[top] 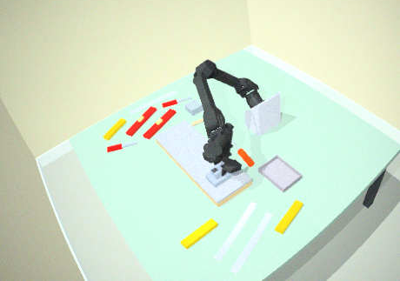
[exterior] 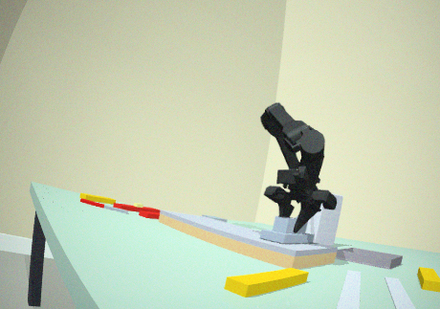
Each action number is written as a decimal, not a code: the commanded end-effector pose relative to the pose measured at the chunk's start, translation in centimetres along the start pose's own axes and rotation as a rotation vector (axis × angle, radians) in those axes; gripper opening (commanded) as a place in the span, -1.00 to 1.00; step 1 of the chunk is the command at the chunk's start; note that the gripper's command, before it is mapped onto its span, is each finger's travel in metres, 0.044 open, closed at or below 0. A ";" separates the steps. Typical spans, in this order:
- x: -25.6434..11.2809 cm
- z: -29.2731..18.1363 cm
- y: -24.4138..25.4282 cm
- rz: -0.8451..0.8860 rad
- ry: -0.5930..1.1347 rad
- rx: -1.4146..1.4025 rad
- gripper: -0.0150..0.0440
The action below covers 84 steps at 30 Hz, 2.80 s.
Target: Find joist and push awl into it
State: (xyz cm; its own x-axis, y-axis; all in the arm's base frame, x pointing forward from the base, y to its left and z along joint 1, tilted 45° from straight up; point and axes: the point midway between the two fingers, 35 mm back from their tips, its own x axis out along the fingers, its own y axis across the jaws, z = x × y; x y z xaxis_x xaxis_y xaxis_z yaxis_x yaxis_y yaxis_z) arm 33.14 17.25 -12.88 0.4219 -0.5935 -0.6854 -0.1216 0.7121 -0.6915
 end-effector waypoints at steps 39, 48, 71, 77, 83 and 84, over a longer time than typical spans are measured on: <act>0.1 -0.1 -6.3 -0.011 0.001 -0.004 -0.49; 0.1 -0.1 -7.7 -0.012 0.001 -0.005 -0.49; 0.1 -0.1 -11.0 -0.014 0.001 -0.006 -0.49; 0.1 -0.1 -11.8 -0.014 0.001 -0.006 -0.49; 0.1 0.0 -12.7 -0.015 0.002 -0.006 -0.49; 0.1 0.0 -12.9 -0.015 0.002 -0.006 -0.49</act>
State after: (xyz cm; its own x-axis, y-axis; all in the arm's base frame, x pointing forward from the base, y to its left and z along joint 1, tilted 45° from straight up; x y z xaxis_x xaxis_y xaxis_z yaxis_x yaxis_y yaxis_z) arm 34.75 8.57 -4.44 0.4222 -0.5992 -0.6802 -0.1227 0.7057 -0.6978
